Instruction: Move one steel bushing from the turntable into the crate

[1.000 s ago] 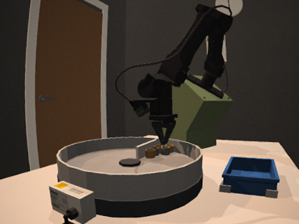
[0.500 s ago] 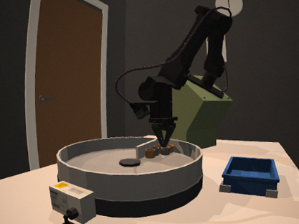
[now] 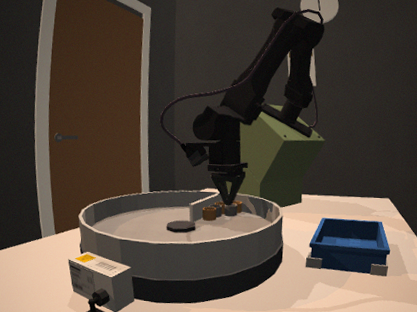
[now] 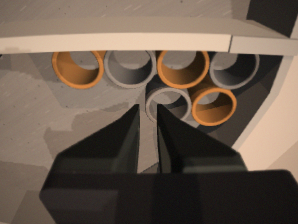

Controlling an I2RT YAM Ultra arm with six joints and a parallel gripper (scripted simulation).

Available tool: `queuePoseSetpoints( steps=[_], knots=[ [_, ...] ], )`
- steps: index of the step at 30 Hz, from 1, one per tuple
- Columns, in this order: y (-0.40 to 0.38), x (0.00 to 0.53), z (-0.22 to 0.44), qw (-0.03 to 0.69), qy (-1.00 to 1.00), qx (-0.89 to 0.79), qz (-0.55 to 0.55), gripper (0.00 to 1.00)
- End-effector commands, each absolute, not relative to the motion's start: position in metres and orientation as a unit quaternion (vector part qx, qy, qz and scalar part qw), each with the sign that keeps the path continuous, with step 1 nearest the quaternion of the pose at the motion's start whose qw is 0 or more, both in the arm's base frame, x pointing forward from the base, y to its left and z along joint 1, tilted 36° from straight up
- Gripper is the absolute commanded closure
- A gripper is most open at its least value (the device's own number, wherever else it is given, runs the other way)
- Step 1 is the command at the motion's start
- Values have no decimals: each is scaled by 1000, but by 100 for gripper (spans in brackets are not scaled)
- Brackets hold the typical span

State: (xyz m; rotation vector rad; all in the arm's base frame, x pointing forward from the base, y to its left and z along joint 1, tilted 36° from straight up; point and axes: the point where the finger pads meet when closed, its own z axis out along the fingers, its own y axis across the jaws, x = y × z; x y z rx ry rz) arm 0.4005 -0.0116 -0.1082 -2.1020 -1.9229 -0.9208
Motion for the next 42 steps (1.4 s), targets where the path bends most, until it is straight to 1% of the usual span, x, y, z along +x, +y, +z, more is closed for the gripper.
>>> queuePoseSetpoints(
  steps=[1,42],
  knots=[
    [-19,395,-111,73,-633,-711,-298,87],
    [-16,392,-111,72,-635,-709,-298,87]
  ],
)
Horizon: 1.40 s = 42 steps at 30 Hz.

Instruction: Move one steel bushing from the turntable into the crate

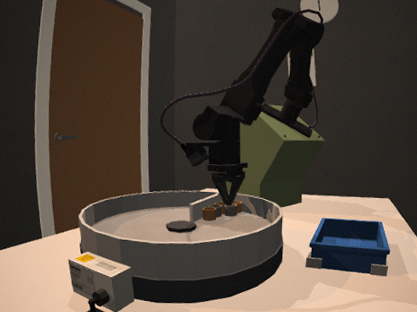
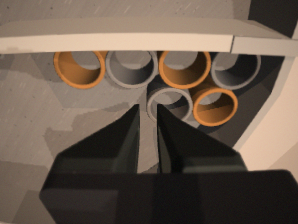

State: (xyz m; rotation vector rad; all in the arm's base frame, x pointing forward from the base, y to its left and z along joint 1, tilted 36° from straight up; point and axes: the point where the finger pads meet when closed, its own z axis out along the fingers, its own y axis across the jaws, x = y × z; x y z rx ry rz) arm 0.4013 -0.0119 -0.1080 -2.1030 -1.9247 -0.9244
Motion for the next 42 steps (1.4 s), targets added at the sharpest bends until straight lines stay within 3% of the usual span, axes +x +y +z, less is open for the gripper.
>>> queuePoseSetpoints(
  steps=[1,42],
  knots=[
    [-16,392,-111,72,-635,-709,-298,87],
    [-17,399,-104,63,-637,-705,-304,87]
  ],
)
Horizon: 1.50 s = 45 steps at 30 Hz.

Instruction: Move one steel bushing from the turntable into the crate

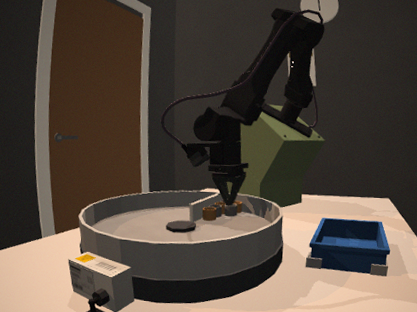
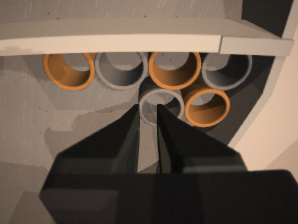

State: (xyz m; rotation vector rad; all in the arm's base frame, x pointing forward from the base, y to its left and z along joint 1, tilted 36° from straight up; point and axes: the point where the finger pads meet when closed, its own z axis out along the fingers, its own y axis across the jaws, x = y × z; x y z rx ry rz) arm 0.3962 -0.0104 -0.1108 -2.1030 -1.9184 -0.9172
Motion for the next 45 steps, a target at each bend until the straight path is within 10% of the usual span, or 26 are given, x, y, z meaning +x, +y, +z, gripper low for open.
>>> queuePoseSetpoints(
  steps=[1,45],
  knots=[
    [-17,399,-104,63,-637,-705,-304,87],
    [-19,409,-98,58,-639,-703,-307,87]
  ],
)
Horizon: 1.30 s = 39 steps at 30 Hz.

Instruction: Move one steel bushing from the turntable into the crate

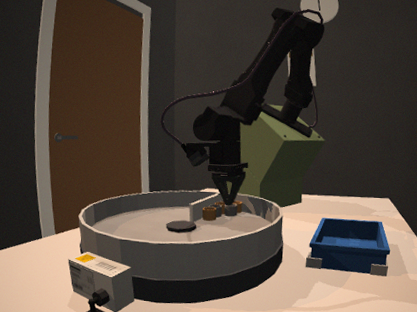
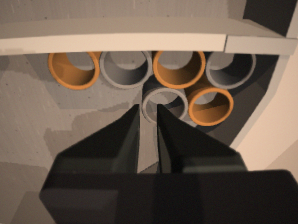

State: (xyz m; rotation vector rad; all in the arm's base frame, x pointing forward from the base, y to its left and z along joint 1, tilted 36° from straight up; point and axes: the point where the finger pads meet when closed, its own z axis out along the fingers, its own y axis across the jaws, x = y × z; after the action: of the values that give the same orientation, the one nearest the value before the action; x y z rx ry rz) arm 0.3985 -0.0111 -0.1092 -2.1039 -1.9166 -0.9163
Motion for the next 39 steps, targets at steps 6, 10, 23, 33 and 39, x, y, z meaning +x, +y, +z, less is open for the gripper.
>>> queuePoseSetpoints(
  steps=[6,10,23,33,39],
  knots=[
    [-19,409,-98,58,-639,-703,-307,87],
    [-19,409,-98,58,-639,-703,-307,87],
    [-12,410,-113,63,-641,-701,-305,87],
    [-16,413,-113,60,-635,-706,-306,87],
    [-16,413,-113,59,-636,-705,-306,87]
  ],
)
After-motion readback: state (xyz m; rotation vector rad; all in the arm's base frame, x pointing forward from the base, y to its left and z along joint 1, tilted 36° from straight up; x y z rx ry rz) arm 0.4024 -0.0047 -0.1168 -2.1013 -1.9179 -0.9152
